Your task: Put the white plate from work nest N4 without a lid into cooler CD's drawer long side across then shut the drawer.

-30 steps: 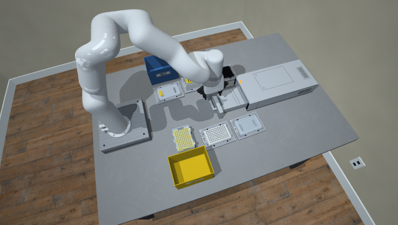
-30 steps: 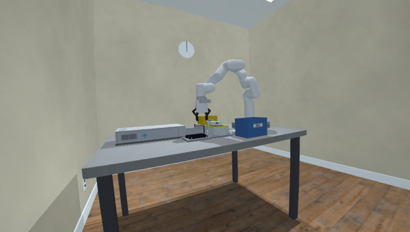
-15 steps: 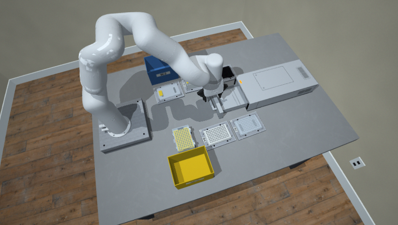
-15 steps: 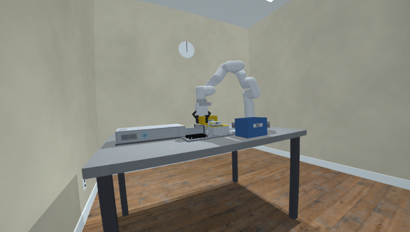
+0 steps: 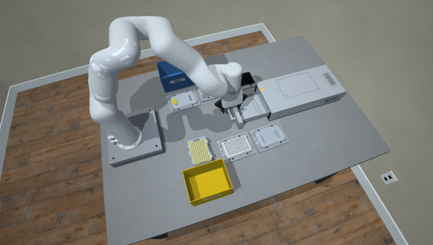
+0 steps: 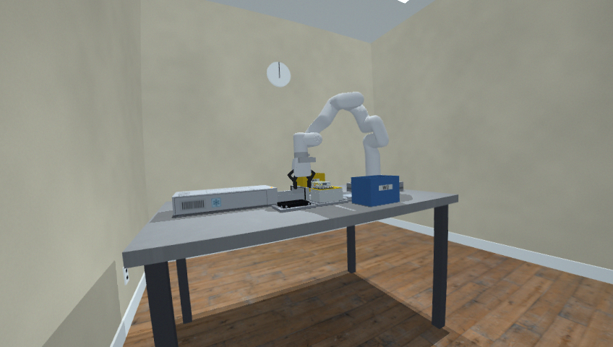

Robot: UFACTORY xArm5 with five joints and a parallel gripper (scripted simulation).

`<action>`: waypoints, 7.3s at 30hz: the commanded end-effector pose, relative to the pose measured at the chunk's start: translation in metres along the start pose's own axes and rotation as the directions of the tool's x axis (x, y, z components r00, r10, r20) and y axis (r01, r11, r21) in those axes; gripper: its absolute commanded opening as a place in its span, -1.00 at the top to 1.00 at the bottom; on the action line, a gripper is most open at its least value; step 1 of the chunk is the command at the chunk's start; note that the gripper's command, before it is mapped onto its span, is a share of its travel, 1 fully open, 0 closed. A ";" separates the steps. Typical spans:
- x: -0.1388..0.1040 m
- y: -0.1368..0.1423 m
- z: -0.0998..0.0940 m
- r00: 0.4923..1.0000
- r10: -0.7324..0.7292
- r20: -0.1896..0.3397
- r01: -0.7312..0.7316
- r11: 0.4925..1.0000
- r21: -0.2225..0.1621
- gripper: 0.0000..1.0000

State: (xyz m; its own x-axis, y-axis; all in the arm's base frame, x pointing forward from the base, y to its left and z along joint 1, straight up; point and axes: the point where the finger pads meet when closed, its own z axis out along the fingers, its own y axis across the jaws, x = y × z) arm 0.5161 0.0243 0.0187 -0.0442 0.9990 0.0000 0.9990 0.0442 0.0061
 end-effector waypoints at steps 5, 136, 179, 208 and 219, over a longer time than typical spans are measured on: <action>0.000 0.001 0.001 1.000 0.000 0.005 0.000 1.000 -0.004 -0.76; 0.000 -0.019 -0.017 1.000 0.000 0.005 0.000 1.000 -0.004 -0.76; 0.000 -0.019 -0.082 1.000 0.000 0.005 0.000 1.000 -0.004 -0.76; -0.004 -0.020 -0.108 0.999 0.033 0.005 -0.033 0.999 -0.004 -1.00; -0.049 -0.023 -0.104 0.945 0.327 0.004 -0.327 0.945 -0.005 -1.00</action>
State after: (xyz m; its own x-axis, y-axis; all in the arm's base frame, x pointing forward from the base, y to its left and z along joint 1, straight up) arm 0.4936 -0.0114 0.1227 0.1882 0.9821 0.0009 0.9821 -0.1882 0.0056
